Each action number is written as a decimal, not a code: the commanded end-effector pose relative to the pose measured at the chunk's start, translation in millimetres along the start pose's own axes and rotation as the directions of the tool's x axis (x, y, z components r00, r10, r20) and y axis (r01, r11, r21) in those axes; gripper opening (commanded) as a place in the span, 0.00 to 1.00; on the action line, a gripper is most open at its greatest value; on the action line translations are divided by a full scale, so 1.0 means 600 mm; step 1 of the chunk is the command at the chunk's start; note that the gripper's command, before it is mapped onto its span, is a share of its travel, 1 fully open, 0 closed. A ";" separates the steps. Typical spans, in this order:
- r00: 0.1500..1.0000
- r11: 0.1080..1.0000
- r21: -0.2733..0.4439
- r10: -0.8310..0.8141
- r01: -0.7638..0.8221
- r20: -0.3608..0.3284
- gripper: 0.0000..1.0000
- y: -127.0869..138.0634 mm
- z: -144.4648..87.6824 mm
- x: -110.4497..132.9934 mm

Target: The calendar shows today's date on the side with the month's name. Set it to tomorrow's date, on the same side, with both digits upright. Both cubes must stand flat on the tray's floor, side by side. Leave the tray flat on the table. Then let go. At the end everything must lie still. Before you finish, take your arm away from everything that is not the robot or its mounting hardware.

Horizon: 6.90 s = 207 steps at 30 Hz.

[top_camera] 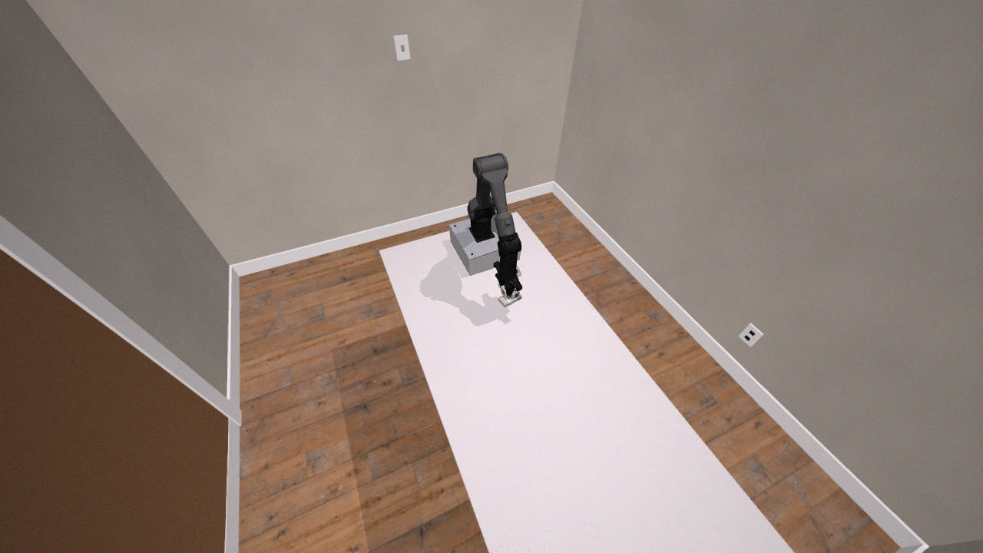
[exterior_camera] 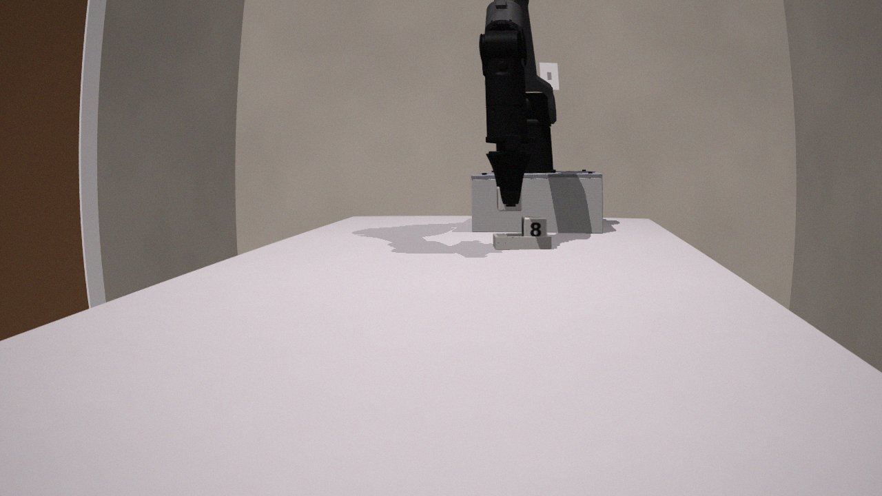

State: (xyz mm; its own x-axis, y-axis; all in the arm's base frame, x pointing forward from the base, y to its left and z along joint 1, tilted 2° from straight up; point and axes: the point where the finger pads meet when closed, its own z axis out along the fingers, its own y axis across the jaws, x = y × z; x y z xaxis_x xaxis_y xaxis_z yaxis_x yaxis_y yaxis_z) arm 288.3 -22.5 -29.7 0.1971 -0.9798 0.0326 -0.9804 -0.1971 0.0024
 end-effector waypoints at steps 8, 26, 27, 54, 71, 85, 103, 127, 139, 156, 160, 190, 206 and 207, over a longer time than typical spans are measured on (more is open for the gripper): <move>1.000 1.000 -0.003 0.000 0.000 0.000 0.38 0.002 0.047 0.000; 1.000 1.000 -0.001 0.000 0.000 -0.001 0.38 0.001 0.051 0.001; 1.000 1.000 -0.001 0.000 0.000 -0.001 0.38 0.001 0.051 0.001; 1.000 1.000 -0.002 0.000 0.000 0.000 0.38 0.001 0.053 0.001; 1.000 1.000 -0.002 0.000 0.000 0.000 0.38 0.001 0.068 0.001; 1.000 1.000 -0.002 0.000 0.000 0.000 0.38 0.001 0.068 0.001; 1.000 1.000 -0.002 0.000 0.000 0.000 0.38 0.001 0.068 0.001; 1.000 1.000 -0.002 0.000 0.000 0.000 0.64 0.001 0.068 0.001; 1.000 1.000 0.001 0.000 0.000 -0.001 0.64 0.000 0.063 0.001; 1.000 1.000 0.005 0.000 0.000 -0.001 0.64 -0.002 -0.046 0.001; 1.000 1.000 0.005 0.000 0.000 -0.001 0.64 -0.002 -0.072 0.001; 1.000 1.000 0.002 0.000 0.000 -0.001 1.00 -0.001 -0.083 0.001; 1.000 1.000 0.005 0.000 0.000 -0.001 1.00 -0.002 -0.155 0.001; 1.000 1.000 0.005 0.000 0.000 -0.001 1.00 -0.002 -0.164 0.001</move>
State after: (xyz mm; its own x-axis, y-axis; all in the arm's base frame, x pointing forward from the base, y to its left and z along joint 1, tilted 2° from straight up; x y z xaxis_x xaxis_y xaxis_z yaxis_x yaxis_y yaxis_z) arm 287.3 -20.1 62.8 0.1963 -0.9800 0.0335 -0.9805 -0.1963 0.0045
